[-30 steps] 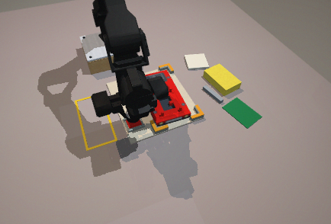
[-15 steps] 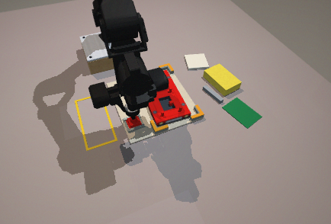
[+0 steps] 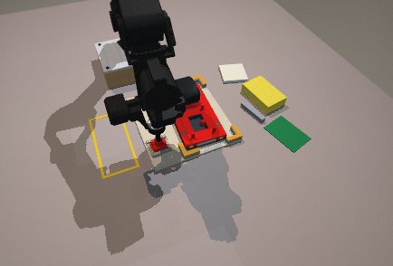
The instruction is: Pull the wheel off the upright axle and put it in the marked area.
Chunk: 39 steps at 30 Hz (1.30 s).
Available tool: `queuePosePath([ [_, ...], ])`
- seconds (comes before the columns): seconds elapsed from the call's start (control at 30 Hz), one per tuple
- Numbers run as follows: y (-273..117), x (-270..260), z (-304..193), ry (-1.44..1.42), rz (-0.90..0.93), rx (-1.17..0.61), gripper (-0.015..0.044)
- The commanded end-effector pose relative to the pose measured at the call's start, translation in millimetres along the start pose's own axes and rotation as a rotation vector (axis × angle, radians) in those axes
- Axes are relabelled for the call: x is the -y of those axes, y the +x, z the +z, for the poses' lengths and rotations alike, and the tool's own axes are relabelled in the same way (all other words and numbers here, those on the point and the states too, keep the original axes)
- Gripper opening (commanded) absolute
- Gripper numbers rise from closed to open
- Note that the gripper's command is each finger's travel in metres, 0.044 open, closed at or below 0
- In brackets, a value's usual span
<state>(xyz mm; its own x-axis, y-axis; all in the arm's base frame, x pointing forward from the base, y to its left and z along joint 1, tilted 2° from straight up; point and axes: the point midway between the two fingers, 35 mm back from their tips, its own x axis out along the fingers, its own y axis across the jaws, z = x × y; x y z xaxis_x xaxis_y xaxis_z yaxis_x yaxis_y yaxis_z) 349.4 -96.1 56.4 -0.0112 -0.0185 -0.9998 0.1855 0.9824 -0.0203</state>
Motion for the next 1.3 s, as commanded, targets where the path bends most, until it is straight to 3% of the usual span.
queuePosePath([
  [0.0, -21.5, 0.0, 1.0, -0.001, 0.000, 0.016, 0.0000],
  [0.2, -20.5, 3.2, -2.1, -0.001, -0.001, 0.006, 0.0000],
  [0.97, -28.7, 100.2, -54.6, -0.001, -0.009, 0.011, 0.0000],
  [1.27, -15.7, 102.8, -56.3, -0.001, -0.009, 0.011, 0.0000],
])
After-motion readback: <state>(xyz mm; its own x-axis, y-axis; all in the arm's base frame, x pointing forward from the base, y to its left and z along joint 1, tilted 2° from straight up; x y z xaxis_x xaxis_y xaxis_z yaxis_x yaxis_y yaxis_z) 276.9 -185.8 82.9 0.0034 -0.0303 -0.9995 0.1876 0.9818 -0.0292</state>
